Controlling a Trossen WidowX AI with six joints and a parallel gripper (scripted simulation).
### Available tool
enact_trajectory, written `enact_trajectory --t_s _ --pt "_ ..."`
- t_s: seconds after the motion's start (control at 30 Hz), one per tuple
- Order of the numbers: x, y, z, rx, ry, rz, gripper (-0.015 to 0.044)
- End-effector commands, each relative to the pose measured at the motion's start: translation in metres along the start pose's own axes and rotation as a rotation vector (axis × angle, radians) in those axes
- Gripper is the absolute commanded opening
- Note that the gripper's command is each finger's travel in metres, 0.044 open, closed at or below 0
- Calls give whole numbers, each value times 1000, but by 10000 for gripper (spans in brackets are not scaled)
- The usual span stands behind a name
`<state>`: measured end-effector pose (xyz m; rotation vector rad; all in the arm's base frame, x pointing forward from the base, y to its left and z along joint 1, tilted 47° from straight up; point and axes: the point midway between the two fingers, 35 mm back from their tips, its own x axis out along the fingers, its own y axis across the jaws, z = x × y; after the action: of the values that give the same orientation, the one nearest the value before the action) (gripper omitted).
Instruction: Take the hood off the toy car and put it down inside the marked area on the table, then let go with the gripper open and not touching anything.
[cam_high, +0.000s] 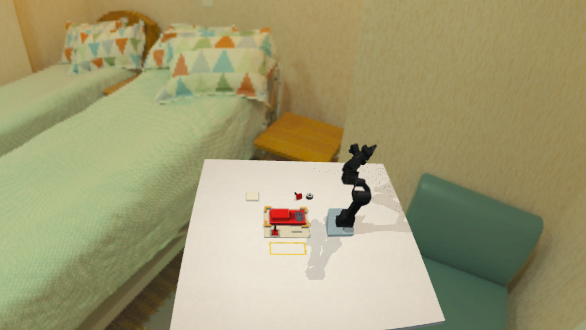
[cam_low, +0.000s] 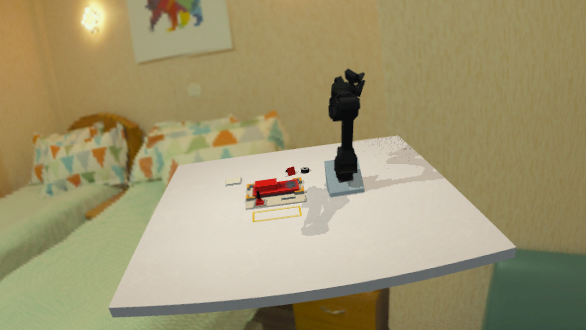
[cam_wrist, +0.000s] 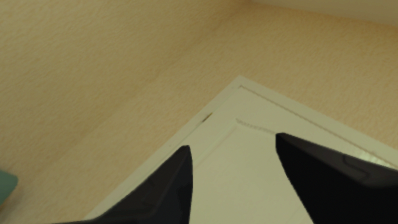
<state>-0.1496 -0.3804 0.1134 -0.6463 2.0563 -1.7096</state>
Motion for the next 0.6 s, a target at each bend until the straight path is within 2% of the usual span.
enact_trajectory --t_s 0.0,0.23,0.57 --pt "0 1 2 -2 -8 2 246" --pt "-26 25 93 -67 -323 120 430" --pt "-111 65 191 -129 -704 354 440"
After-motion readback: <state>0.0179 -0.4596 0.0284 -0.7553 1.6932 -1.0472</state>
